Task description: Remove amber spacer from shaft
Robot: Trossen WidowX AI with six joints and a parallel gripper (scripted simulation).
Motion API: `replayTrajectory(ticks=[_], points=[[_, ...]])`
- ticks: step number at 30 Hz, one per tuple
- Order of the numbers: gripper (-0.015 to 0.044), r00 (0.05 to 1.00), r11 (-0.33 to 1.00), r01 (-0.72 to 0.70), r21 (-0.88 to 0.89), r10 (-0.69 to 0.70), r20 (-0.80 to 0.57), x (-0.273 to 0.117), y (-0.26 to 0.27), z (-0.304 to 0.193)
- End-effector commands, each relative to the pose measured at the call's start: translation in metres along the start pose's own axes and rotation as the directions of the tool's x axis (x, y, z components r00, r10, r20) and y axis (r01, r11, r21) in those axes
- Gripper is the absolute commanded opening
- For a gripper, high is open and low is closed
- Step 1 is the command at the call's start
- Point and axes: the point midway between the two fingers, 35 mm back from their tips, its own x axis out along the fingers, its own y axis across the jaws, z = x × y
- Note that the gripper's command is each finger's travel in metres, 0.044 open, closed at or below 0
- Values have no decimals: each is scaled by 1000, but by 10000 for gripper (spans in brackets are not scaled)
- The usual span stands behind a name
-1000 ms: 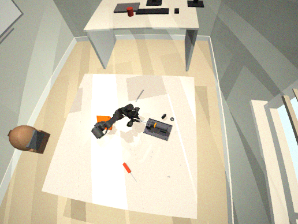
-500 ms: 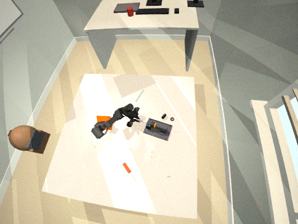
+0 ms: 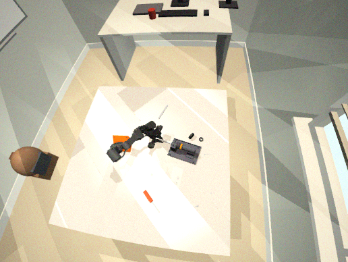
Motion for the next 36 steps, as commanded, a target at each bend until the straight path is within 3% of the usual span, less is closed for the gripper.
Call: replayTrajectory(ticks=[1, 36], points=[[0, 1000, 1000, 4, 3, -4, 0, 0, -1, -1], [0, 1000, 1000, 4, 3, -4, -1, -3, -1, -3]])
